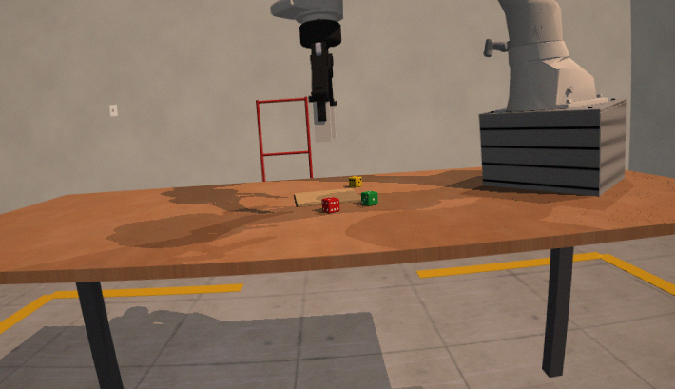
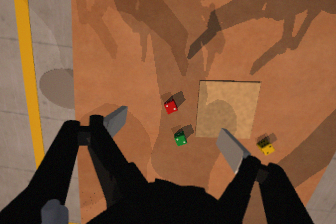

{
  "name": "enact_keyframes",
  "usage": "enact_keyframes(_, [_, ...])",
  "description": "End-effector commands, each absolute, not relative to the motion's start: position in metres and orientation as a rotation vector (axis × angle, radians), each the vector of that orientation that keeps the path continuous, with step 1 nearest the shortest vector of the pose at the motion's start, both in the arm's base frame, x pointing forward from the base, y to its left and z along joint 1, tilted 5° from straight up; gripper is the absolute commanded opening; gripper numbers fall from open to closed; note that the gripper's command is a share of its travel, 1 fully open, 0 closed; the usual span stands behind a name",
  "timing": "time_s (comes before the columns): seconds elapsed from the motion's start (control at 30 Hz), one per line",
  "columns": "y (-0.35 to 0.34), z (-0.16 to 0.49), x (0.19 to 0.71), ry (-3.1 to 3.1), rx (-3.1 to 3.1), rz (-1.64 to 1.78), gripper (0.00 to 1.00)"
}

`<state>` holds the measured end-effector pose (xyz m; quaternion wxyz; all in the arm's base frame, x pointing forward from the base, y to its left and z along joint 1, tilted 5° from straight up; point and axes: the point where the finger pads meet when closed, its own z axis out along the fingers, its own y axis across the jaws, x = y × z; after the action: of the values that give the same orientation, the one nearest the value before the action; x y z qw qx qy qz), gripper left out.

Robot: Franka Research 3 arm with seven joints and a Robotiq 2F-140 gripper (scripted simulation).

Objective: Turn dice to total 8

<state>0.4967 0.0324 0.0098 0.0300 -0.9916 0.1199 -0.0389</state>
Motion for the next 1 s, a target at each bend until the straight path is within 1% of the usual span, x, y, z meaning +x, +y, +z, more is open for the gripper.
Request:
enact_keyframes(0.0, [0.0328, 0.0084, 0.4961, 0.634, -3.025, -0.101, 1.0])
enact_keyframes(0.97, [0.0319, 0.0024, 0.4962, 1.357, -2.765, -0.08, 1.0])
